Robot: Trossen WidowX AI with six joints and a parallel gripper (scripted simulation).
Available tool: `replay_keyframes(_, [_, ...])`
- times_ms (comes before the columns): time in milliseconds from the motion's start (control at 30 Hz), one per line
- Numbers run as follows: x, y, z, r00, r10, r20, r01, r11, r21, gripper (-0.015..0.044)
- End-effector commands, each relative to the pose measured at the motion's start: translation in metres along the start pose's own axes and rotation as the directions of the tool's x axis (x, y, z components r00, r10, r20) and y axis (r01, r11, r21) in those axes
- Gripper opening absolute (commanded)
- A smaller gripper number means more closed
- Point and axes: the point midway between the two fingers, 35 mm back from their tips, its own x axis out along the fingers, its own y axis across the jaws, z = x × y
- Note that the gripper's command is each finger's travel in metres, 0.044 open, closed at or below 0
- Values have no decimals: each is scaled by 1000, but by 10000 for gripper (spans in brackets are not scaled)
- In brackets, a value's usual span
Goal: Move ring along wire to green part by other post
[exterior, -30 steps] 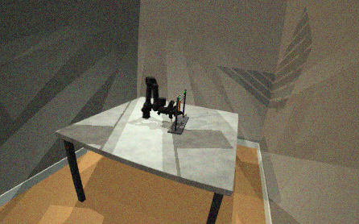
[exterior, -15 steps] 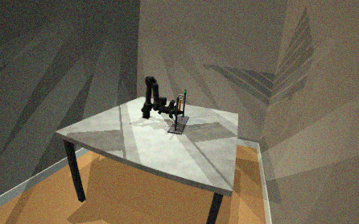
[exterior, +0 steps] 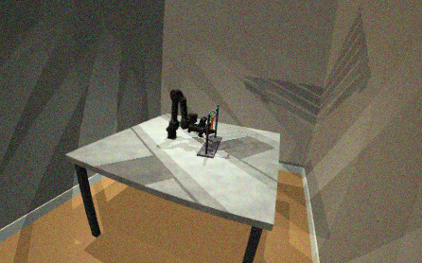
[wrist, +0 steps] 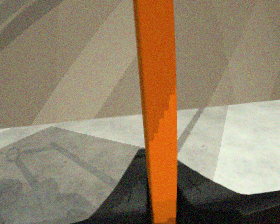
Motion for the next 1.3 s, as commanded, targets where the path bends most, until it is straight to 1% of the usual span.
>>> replay_keyframes(0, [-1,5,2,998,-55,8,55,998,5,-150])
replay_keyframes(400, [1,16,3,983,-185,7,185,983,8,-150])
replay_keyframes(667, [3,24,3,974,-227,6,227,974,10,-150])
replay_keyframes(933, [5,31,3,976,-219,6,219,976,11,-150])
replay_keyframes(1267, [8,41,3,992,-124,6,124,992,9,-150])
